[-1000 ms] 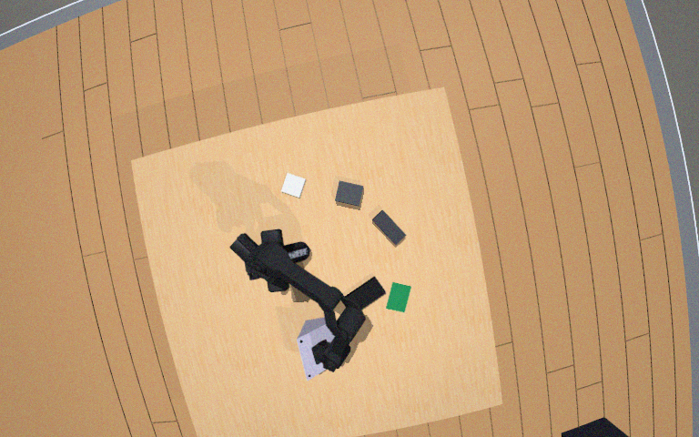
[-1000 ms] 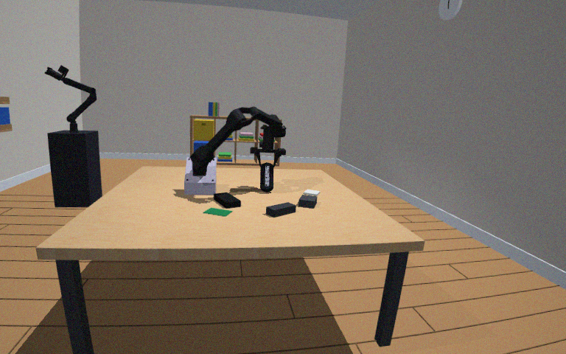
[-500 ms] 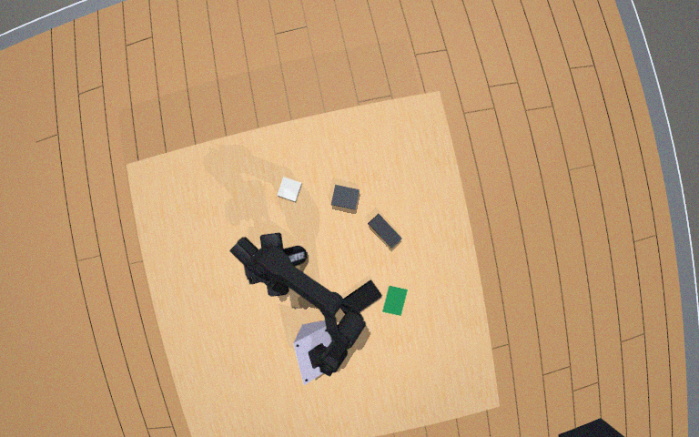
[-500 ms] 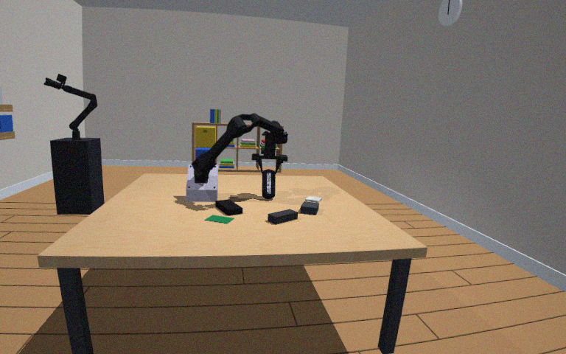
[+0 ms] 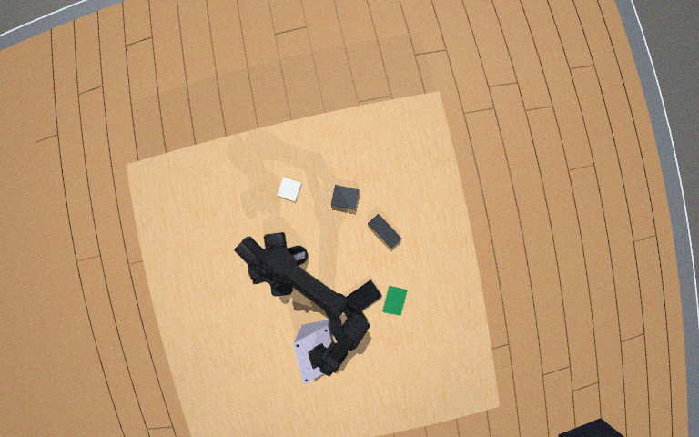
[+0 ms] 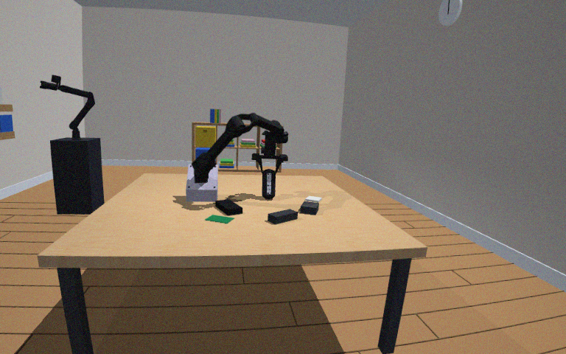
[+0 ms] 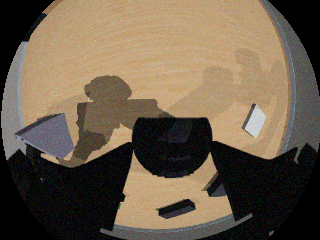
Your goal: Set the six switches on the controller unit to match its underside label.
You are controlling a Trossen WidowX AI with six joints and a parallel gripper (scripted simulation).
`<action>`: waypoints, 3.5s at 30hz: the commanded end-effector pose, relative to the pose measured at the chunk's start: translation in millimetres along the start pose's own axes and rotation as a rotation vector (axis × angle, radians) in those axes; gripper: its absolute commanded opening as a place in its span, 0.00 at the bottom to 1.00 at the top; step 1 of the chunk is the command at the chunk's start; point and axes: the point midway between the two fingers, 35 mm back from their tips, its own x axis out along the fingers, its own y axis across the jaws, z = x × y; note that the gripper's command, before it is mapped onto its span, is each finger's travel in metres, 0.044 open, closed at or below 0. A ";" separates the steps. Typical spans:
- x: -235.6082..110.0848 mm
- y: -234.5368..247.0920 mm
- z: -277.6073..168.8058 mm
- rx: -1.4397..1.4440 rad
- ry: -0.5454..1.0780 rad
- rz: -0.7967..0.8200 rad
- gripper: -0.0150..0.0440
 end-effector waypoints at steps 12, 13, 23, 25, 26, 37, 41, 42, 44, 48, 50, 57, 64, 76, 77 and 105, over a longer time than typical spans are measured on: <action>1.0 -0.5 -20.3 -0.004 0.013 0.001 0.82; 1.0 -0.5 -21.1 -0.004 0.013 0.001 0.82; 0.7 -0.5 -29.3 -0.004 0.014 0.001 0.82; 0.7 -0.5 -30.9 -0.004 0.014 0.001 0.82; 0.7 -0.5 -31.8 -0.004 0.014 0.001 0.82; 0.8 -0.6 -40.8 -0.004 0.014 0.001 0.82; 1.0 -0.6 -44.1 -0.004 0.014 0.001 0.83; 1.0 -0.6 -44.9 -0.004 0.015 0.001 0.83; 1.1 -0.6 -46.6 -0.004 0.015 0.001 0.83; 1.3 -0.6 -49.8 -0.004 0.015 0.001 0.83; 1.5 -0.6 -51.5 -0.004 0.015 0.001 0.83; 2.0 -0.7 -57.2 -0.004 0.015 0.001 0.83; 2.7 -0.7 -62.9 -0.004 0.015 0.001 0.83; 4.3 -0.8 -72.6 -0.004 0.016 0.001 0.83; 4.4 -0.8 -73.4 -0.004 0.016 0.001 0.83; 9.9 -0.9 -95.4 -0.004 0.017 0.001 0.83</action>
